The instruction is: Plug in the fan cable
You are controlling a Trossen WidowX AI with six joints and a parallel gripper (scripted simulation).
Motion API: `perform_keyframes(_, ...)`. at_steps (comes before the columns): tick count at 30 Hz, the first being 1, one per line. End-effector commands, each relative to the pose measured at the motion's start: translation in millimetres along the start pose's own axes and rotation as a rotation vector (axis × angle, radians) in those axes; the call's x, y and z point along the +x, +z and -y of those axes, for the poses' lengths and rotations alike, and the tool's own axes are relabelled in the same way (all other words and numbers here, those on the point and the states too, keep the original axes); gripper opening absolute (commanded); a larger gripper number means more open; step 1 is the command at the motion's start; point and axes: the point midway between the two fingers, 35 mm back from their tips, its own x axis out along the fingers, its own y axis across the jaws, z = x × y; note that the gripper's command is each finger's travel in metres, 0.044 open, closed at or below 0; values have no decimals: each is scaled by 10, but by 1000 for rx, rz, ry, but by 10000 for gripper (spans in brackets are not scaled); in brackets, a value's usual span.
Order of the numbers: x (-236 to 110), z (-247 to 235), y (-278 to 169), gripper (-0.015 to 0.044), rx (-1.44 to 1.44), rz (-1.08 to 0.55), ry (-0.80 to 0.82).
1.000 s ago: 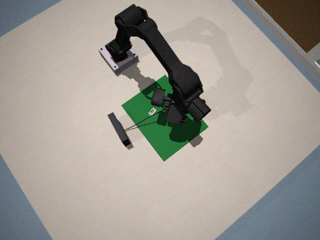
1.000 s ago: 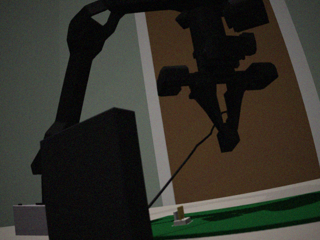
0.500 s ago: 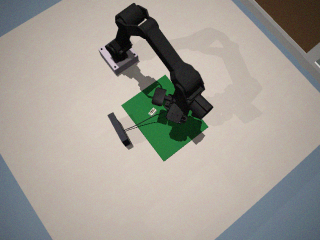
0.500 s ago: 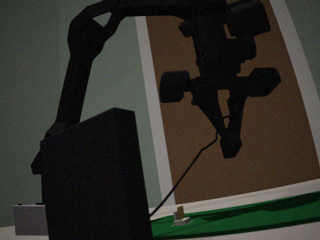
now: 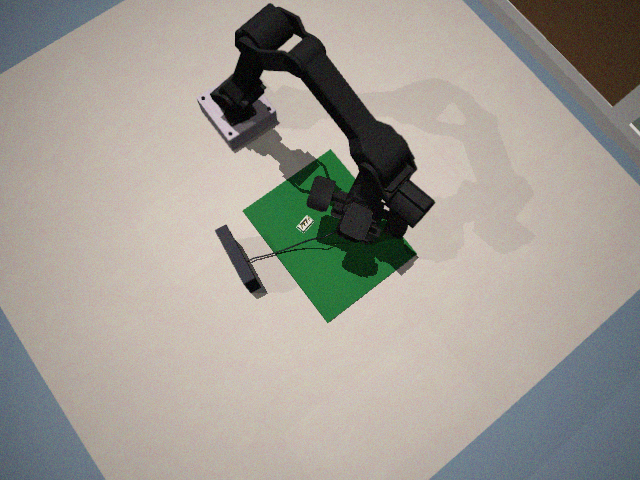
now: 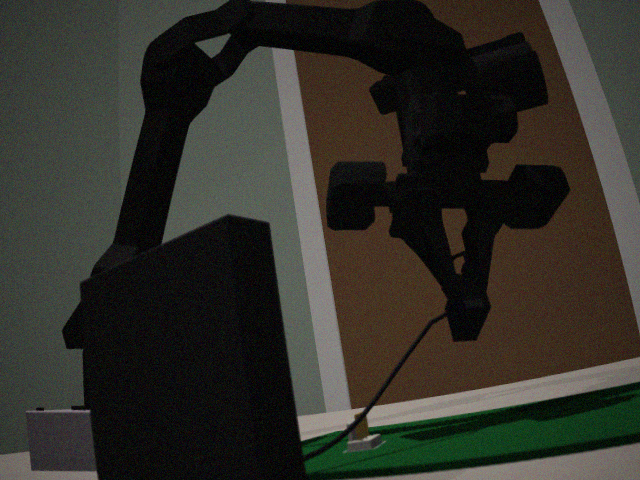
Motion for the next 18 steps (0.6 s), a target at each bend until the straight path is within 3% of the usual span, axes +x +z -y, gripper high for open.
perform_keyframes(1, 39, -10, -4, 0, 4, 56, -15)
perform_keyframes(18, 149, -35, -35, 0, 7, 282, -55)
